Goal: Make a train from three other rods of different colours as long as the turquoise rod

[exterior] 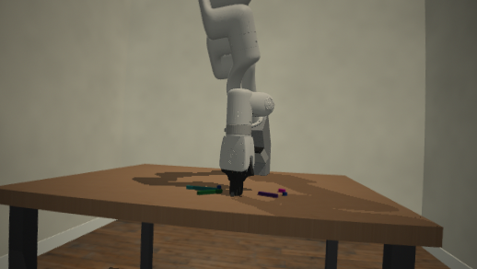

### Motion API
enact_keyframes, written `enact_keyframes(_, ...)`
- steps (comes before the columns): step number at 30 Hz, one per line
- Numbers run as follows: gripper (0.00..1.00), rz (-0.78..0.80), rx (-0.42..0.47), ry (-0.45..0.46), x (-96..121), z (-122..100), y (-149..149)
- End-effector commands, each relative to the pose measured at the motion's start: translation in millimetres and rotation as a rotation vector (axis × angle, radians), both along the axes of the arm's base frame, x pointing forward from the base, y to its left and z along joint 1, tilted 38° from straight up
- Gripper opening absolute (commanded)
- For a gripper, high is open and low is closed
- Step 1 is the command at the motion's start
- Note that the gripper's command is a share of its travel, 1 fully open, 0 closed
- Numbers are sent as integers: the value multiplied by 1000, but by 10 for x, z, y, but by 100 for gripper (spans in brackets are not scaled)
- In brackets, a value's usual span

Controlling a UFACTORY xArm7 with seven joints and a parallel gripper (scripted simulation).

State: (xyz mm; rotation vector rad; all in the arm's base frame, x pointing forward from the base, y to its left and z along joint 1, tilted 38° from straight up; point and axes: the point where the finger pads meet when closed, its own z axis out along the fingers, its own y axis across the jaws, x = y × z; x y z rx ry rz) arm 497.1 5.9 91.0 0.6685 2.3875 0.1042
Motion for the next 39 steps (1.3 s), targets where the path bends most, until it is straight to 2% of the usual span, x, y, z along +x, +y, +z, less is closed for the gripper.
enact_keyframes(1, 4, 0, 0, -2, 4, 9, 3)
enact_keyframes(39, 4, 0, 0, -2, -17, 37, 6)
